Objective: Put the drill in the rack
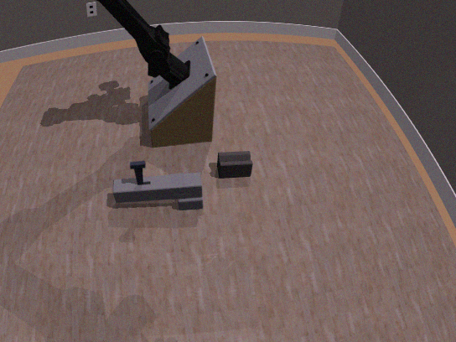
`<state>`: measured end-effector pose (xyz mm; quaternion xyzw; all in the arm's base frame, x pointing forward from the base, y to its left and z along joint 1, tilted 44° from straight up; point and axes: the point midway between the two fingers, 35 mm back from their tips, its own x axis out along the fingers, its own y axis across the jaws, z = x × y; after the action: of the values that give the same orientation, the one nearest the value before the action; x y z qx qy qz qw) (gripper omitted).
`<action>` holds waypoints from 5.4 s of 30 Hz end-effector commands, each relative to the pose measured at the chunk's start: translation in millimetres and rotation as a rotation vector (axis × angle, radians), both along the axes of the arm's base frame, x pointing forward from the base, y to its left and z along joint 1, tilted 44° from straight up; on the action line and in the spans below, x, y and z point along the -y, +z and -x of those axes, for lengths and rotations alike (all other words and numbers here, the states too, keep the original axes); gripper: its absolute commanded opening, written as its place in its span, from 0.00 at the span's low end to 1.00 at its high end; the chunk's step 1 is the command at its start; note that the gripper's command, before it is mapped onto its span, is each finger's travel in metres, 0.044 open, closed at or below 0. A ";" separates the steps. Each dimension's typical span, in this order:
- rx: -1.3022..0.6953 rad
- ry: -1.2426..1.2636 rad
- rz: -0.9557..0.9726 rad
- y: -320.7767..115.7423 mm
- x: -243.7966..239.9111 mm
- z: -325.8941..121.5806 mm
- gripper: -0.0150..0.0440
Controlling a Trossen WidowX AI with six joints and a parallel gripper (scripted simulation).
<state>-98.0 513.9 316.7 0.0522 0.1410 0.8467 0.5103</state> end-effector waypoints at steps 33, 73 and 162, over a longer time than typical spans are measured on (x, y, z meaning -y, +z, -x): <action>0.063 -1.498 1.323 -219.1 319.6 -404.8 0.25; 0.056 -1.717 2.037 -227.3 533.5 -371.1 0.25; 0.665 -0.448 2.178 -325.8 459.2 -380.2 1.00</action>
<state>287.5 36.6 51.4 -0.4880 0.6514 -0.0271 0.5804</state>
